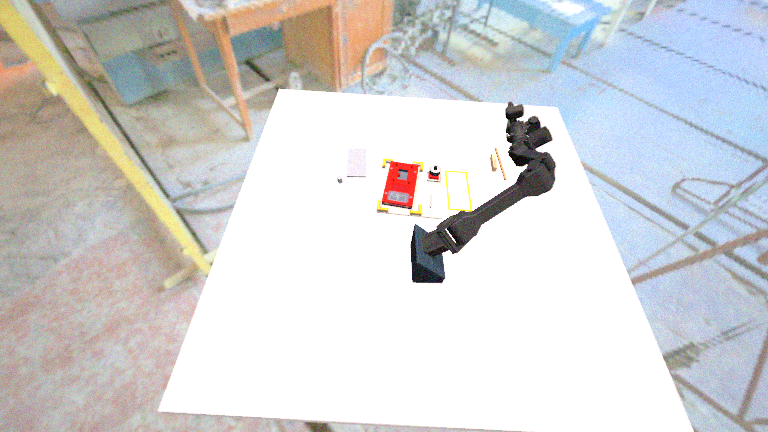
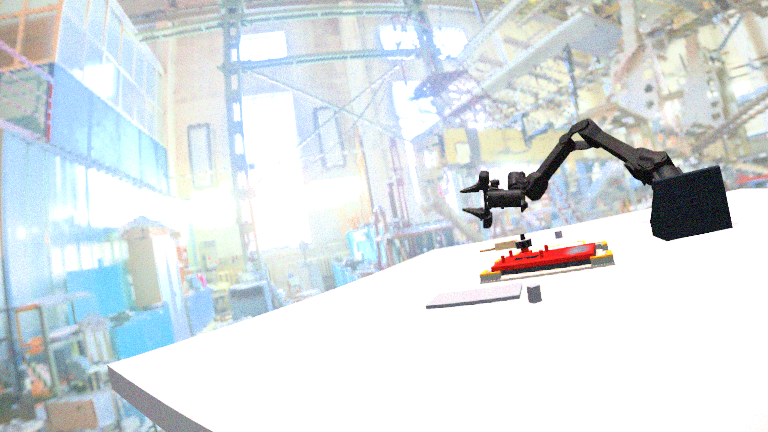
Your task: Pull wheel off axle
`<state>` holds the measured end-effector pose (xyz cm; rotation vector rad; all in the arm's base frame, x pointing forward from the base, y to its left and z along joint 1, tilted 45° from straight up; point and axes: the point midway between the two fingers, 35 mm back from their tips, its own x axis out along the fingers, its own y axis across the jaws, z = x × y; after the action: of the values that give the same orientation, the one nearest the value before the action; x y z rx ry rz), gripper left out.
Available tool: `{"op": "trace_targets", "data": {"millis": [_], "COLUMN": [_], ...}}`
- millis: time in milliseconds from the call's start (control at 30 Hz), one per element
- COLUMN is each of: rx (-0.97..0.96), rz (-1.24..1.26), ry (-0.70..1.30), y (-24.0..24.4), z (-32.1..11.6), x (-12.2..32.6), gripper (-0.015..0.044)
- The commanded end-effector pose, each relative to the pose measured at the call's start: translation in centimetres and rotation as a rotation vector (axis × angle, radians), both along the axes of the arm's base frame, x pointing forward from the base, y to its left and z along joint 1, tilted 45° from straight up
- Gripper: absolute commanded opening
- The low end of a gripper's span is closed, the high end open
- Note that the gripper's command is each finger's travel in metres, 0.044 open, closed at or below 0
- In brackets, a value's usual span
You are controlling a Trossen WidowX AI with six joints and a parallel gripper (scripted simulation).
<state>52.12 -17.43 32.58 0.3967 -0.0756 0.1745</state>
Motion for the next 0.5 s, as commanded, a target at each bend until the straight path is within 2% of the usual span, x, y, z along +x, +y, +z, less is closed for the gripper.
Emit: {"op": "trace_targets", "data": {"millis": [0, 233, 467], "rx": [0.09, 0.122, 0.053], "rz": [-0.06, -0.13, -0.21], "ry": [0.187, 0.5, 0.82], "y": [2.1, 7.4, 12.1], "z": [-4.6, -11.9, -18.5], "x": [2.0, 2.6, 0.3], "gripper": [0.03, 0.03, 0.03]}}
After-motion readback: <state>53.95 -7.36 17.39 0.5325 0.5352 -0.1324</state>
